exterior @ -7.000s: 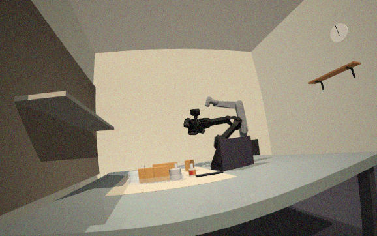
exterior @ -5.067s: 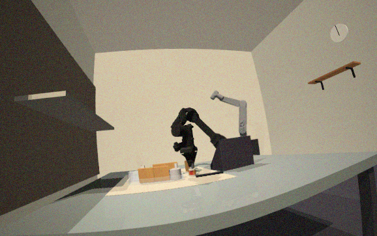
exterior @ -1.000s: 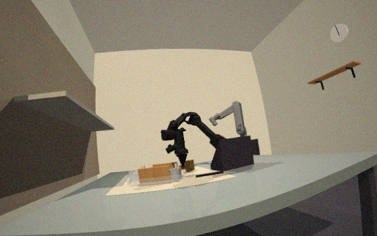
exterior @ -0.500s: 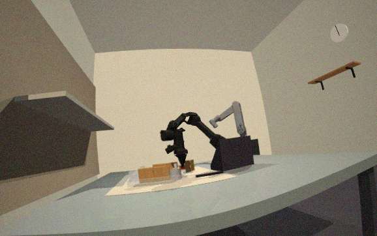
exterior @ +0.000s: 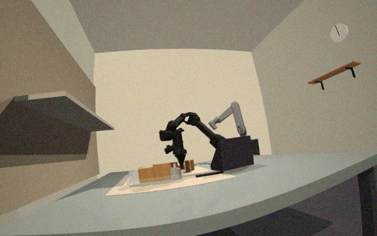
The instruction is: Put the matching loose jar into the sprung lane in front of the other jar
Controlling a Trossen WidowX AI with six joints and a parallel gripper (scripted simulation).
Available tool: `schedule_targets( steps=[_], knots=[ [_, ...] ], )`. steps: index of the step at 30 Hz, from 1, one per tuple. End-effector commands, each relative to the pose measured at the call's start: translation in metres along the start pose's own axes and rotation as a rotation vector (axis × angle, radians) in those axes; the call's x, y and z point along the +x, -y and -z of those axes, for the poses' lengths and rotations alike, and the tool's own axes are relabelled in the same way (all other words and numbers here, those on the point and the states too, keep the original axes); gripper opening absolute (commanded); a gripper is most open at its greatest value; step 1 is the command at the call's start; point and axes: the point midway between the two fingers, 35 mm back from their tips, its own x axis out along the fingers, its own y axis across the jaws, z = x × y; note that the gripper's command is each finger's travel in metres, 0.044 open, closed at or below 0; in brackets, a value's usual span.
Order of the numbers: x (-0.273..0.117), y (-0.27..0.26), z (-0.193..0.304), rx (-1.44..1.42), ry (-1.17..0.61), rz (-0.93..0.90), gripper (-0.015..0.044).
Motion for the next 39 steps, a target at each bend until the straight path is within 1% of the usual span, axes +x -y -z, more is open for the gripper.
schedule_targets(
  steps=[1,39],
  knots=[
    [-0.002,0.001,-0.008,0.013,0.019,0.000,0.0000],
    [-0.004,0.002,-0.023,0.014,0.019,0.000,0.0000]
  ],
)
